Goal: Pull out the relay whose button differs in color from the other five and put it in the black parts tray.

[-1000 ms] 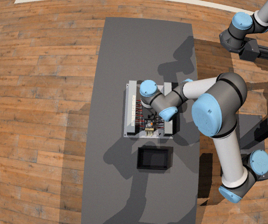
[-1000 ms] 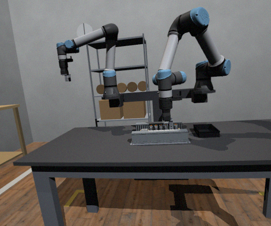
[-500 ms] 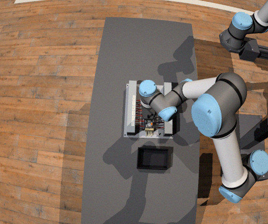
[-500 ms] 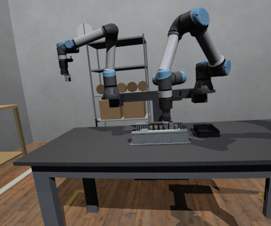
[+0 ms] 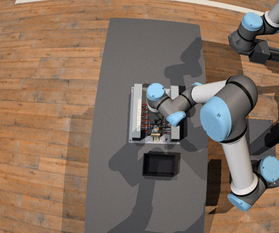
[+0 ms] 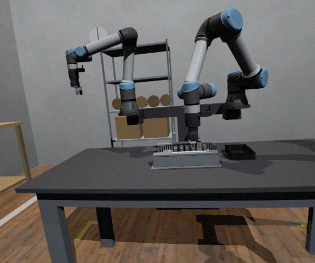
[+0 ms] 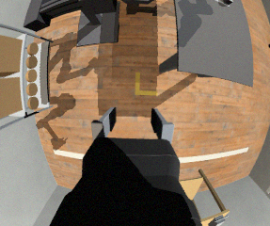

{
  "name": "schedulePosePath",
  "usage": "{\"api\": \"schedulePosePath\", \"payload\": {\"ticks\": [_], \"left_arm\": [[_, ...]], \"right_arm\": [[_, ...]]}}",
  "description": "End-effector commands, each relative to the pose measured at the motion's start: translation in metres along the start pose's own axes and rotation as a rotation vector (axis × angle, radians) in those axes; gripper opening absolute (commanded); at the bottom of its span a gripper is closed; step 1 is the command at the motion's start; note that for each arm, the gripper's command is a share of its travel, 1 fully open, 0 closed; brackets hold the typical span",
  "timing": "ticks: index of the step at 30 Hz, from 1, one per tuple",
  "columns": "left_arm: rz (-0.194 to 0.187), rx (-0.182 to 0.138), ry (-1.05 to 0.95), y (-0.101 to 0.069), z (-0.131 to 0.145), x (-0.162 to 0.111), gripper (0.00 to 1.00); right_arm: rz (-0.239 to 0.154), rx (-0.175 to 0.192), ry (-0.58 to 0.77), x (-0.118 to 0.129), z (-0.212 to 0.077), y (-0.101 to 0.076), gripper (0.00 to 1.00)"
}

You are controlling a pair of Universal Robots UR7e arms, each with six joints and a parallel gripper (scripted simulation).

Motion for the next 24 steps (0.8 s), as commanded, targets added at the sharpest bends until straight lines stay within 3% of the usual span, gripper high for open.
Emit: {"api": "schedulePosePath", "payload": {"ticks": [1, 24], "left_arm": [[-0.001, 0.007, 0.000, -0.0009, 0.0000, 0.0005, 0.00], [-0.001, 0.046, 0.000, -0.0010, -0.0023, 0.0006, 0.00]], "right_arm": [[-0.001, 0.000, 0.000, 0.0002, 0.0001, -0.0004, 1.00], [-0.001, 0.000, 0.000, 0.0002, 0.0001, -0.0004, 1.00]]}}
Point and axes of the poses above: on each arm, the point where the finger pads meet when closed, its own y axis out along the fingers, its own z axis across the jaws, x = y × z, the point moved 3 cm from there along -y, back along the fingers, and after that the axes turned 1 degree about y, right-handed, at the moved point
